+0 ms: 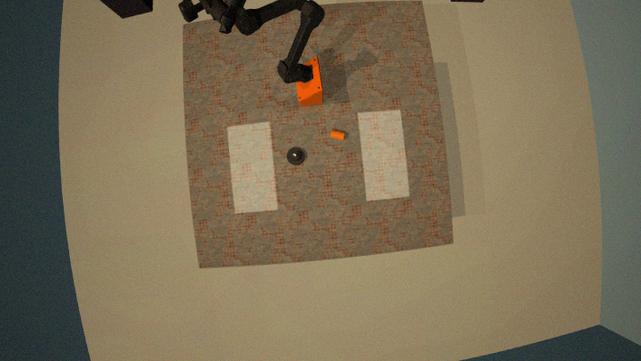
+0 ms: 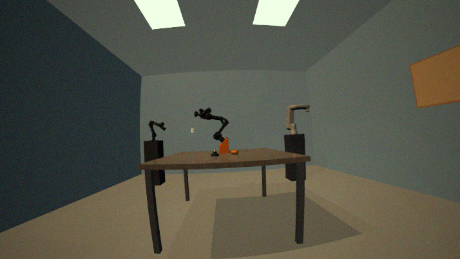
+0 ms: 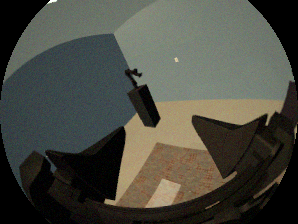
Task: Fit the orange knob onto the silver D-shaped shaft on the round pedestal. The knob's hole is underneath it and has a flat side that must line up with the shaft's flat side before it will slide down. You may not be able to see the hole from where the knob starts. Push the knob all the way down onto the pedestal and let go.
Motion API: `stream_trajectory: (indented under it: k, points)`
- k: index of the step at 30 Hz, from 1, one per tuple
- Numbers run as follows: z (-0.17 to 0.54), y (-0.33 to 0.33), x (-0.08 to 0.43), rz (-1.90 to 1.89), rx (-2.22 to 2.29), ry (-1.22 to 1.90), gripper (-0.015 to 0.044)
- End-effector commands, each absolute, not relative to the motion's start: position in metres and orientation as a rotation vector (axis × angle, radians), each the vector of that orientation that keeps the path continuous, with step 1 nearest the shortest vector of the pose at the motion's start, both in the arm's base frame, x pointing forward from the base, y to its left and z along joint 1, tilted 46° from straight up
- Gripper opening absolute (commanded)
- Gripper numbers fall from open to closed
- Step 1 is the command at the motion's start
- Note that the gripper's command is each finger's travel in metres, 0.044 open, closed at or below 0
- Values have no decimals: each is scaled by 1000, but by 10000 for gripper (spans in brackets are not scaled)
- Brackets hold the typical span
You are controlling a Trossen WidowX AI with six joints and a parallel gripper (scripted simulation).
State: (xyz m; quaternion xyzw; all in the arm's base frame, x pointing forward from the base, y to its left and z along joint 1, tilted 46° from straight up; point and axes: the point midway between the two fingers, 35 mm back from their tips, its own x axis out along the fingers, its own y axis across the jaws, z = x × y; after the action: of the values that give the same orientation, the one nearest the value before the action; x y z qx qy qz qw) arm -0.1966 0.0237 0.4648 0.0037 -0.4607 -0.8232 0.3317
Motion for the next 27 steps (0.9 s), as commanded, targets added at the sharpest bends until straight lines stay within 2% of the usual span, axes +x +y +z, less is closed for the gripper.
stream_trajectory:
  k: [1, 8, 15, 20, 22, 27]
  points:
    - [466, 22, -195, -2144, 3, -1199, 426]
    - [499, -69, -126, -2000, -107, -837, 440]
    - [503, -145, -26, -1816, -209, -456, 440]
    - [488, -179, 53, -1653, -292, -219, 440]
    - [487, -181, 71, -1572, -277, -255, 440]
    - [453, -196, 159, -1388, -356, -17, 440]
